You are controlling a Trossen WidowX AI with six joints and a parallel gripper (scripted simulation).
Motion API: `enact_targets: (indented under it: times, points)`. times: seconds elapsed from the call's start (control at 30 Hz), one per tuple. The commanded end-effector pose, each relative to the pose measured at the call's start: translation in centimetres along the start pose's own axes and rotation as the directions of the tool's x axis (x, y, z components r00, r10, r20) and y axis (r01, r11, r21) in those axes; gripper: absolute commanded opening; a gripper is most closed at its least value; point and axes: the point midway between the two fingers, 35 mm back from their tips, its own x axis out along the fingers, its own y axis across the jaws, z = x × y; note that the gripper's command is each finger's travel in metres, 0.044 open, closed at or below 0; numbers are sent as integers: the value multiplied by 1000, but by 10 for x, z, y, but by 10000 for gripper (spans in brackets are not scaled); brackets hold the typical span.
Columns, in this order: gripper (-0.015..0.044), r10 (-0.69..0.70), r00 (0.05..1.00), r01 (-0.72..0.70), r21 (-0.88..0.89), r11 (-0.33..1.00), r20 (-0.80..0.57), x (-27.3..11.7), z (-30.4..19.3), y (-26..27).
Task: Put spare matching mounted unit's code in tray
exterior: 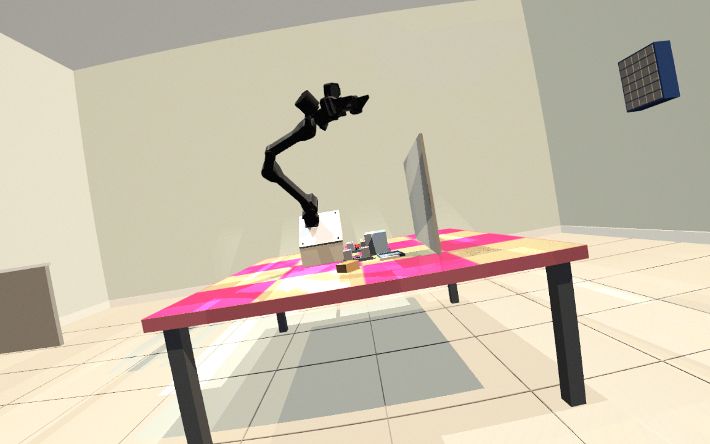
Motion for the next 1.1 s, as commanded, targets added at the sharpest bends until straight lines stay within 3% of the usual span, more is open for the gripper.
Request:
enact_targets:
  times: [0.0, 0.23, 0.53, 0.73, 0.9, 1.07]
  points:
    - [440, 105, 988, -103, 26, 994, -117, 14, -34, 47]
    - [440, 291, 894, -277, 90, 957, -341, 17, -98, 139]
    - [440, 417, 695, -423, 137, 896, -586, -15, -175, 229]
    - [440, 426, 564, -459, 160, 874, -707, -39, -217, 268]
    - [440, 377, 365, -483, 173, 858, -852, -81, -274, 314]
    - [440, 243, 181, -499, 124, 858, -953, -131, -327, 341]
